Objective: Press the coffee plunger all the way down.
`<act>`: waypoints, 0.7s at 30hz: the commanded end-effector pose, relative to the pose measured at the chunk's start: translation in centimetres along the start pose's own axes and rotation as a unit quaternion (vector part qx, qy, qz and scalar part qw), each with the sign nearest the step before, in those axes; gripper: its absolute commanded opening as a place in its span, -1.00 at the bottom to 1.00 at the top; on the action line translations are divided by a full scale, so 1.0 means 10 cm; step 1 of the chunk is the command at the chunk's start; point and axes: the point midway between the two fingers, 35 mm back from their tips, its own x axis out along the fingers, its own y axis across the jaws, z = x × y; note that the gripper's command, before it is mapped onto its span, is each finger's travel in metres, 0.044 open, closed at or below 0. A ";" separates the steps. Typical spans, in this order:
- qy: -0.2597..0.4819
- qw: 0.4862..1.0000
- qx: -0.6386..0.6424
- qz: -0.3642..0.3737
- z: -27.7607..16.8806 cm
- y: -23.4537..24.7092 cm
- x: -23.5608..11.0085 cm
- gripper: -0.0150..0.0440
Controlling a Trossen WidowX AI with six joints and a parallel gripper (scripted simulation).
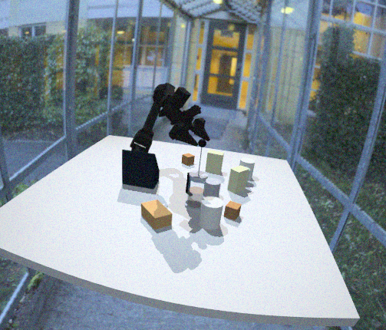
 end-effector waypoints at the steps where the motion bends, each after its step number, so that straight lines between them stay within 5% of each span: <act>1: -0.001 1.000 0.002 -0.003 0.00 -0.01 0.02 0.82; 11: -0.001 1.000 0.002 -0.003 0.00 -0.01 0.02 -0.07; 21: -0.001 1.000 0.002 -0.003 0.00 -0.01 0.02 -0.07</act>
